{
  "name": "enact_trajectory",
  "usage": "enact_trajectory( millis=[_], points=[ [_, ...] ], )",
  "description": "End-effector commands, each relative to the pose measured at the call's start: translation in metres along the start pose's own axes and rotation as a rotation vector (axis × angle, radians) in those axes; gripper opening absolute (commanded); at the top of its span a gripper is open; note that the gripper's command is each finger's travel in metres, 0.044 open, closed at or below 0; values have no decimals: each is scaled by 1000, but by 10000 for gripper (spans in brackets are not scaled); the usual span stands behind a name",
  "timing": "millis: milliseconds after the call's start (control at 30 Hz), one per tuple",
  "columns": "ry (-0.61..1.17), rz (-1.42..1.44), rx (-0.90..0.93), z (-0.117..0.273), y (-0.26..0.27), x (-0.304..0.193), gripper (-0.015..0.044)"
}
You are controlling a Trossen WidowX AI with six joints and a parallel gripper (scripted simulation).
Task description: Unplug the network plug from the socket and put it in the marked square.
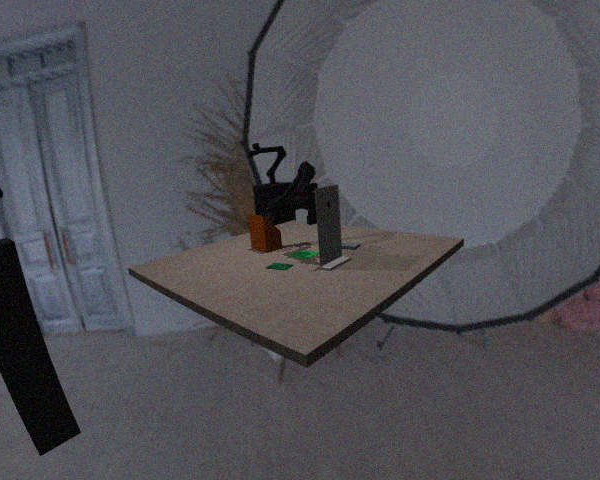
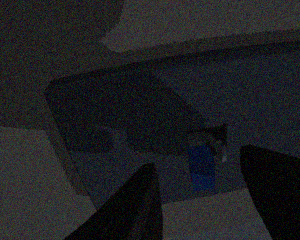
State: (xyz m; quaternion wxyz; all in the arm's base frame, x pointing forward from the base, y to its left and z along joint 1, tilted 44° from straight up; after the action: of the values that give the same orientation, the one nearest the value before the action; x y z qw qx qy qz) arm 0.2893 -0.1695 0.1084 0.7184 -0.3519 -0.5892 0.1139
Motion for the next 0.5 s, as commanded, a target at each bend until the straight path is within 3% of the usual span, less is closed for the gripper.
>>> enact_trajectory(
  millis=[0,467],
  points=[
    [1,-1,-9,-7,-1,2,156],
    [1,-1,-9,-7,-1,2,69]
  ],
)
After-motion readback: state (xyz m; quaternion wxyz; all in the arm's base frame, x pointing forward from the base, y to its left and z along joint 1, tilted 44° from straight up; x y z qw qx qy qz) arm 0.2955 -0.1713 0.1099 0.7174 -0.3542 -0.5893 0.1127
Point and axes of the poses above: the point midway between the two fingers, 35 mm back from their tips, its own z axis back along the fingers, its own y axis across the jaws, x = y × z, the point moved 7 cm from there along z, back along the fingers, and after that the axes turned 6 degrees about -z, right-handed, at the moved point
